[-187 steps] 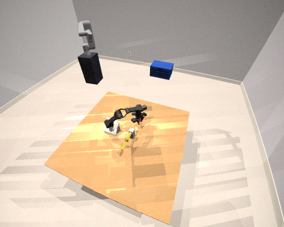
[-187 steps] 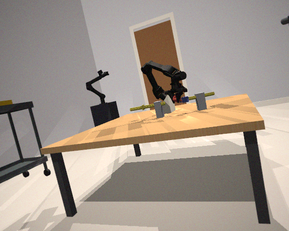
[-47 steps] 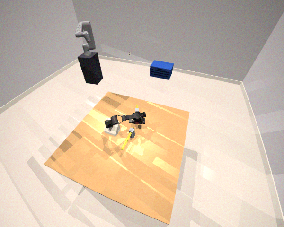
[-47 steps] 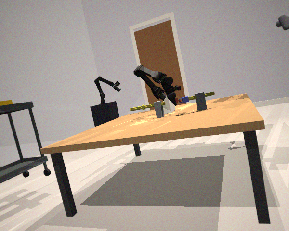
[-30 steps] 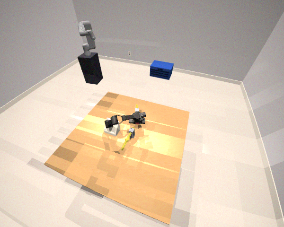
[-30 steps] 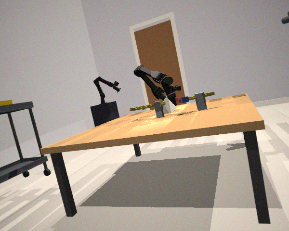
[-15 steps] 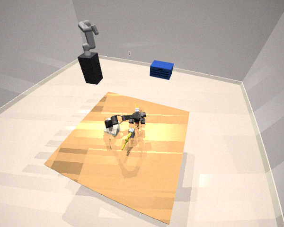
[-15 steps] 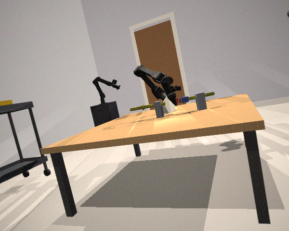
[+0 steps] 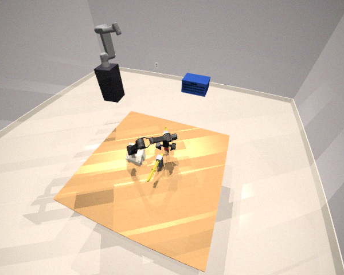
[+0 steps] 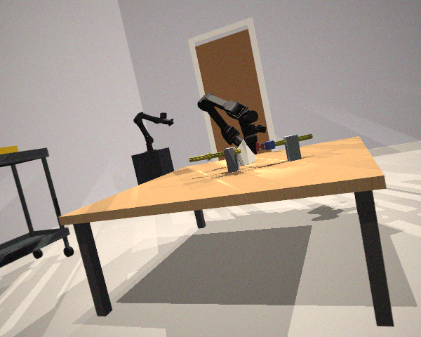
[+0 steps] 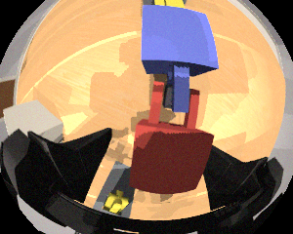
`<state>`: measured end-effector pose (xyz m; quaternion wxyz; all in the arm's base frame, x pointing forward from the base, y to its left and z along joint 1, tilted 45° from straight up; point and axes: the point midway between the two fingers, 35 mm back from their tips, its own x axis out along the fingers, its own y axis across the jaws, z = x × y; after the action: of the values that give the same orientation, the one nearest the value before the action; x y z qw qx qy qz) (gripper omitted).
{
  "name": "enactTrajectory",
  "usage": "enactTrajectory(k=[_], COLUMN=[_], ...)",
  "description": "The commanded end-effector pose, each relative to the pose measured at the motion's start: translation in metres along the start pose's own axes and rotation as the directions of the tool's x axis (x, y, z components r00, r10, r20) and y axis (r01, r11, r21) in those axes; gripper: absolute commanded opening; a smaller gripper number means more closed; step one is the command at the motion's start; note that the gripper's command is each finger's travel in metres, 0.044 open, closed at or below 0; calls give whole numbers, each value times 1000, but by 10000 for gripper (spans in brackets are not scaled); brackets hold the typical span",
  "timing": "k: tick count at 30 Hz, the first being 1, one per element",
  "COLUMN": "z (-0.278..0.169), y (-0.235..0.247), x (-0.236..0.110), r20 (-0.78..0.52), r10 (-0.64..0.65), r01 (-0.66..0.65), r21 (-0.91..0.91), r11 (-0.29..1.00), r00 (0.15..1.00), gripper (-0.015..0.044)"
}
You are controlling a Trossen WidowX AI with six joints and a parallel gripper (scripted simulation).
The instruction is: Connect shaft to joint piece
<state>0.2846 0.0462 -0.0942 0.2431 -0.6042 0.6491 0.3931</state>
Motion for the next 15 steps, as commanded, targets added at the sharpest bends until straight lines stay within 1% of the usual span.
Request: enactTrajectory(k=[1,6,8,15], z=[3,6,7,7], y=[0,-2,-2,-2], x=[-8,-21,-25,-25], r20=[-111,-275,-317,-321], r10=[-1,-17,-27,-32], r01=[1,19,29,34], r21=[4,5,2,0], r11=[1000,1000,1000,999], r00=[994,961,948,946], gripper=[440,440,440,440])
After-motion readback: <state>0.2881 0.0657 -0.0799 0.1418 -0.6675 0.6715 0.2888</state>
